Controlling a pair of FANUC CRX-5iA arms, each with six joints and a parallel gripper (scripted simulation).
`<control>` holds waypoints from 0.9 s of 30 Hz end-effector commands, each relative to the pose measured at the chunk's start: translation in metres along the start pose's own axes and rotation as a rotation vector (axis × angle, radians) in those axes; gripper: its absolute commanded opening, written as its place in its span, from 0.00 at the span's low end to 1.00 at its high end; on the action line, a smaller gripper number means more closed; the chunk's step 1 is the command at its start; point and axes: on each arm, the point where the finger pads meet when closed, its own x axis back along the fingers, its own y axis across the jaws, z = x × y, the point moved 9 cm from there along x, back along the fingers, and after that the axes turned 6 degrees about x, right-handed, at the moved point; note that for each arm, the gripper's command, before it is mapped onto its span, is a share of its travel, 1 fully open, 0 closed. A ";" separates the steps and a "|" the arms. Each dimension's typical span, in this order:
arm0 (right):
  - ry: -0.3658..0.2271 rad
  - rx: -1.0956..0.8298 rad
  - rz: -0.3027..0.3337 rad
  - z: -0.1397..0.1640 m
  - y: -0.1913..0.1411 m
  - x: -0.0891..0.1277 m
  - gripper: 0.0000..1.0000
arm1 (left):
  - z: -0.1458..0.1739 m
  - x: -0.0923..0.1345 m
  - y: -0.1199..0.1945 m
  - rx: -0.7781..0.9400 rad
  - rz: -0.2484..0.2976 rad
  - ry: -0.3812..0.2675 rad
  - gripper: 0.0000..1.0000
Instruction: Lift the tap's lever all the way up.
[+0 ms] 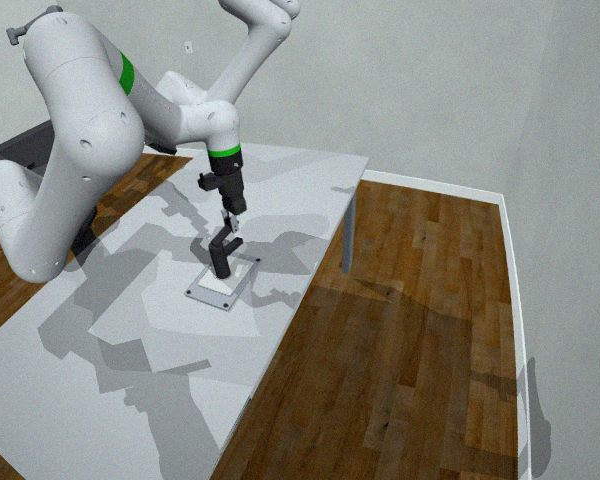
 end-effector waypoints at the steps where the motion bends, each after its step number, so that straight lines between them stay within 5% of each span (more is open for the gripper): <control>1: -0.002 0.000 0.001 -0.001 0.000 0.001 0.00 | 0.000 0.001 0.000 0.001 0.000 -0.002 1.00; 8: -0.002 0.000 0.001 -0.001 0.000 0.001 0.00 | 0.000 0.001 0.000 0.001 0.000 -0.002 1.00; 9: -0.002 0.000 0.001 -0.001 0.000 0.001 1.00 | 0.000 0.001 0.000 0.001 0.000 -0.002 1.00; 27: -0.002 0.000 0.001 -0.001 0.000 0.001 1.00 | 0.000 0.001 0.000 0.001 0.000 -0.002 1.00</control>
